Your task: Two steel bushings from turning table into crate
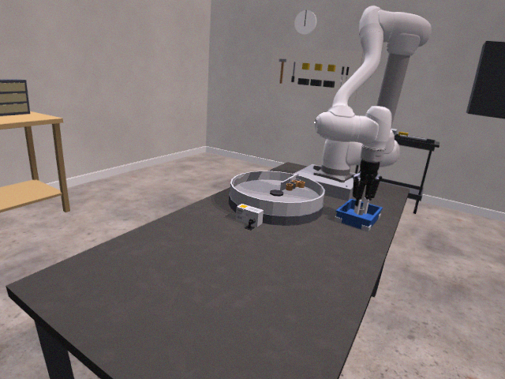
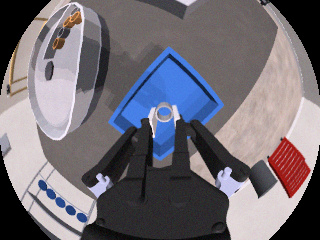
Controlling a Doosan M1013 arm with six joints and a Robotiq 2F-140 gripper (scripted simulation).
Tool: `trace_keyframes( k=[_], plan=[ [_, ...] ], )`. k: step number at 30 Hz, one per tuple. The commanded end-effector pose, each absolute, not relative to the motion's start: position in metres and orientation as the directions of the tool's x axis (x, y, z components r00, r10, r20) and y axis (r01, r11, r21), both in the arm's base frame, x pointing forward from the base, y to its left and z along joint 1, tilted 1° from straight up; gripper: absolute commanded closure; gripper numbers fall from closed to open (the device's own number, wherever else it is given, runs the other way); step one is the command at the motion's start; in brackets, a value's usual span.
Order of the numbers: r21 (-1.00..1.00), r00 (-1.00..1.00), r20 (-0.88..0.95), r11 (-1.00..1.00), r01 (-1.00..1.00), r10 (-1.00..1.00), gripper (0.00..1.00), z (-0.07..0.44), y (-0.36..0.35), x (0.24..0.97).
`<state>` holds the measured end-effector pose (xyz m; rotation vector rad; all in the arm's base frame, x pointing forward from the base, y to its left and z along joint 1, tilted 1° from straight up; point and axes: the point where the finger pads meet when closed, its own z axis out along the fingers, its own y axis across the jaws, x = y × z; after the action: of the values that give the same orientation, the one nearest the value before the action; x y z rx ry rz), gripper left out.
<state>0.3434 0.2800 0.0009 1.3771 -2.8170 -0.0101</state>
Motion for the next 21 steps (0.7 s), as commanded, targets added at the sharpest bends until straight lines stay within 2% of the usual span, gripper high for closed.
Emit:
trace_keyframes(
  k=[1,21],
  plan=[
    [0.008,-0.614,0.002,0.614,-0.789,-0.789,1.0,-0.003,0.28,0.343],
    [0.008,-0.614,0.002,0.614,-0.789,-0.789,1.0,-0.015,0.28,0.343]
  ],
)
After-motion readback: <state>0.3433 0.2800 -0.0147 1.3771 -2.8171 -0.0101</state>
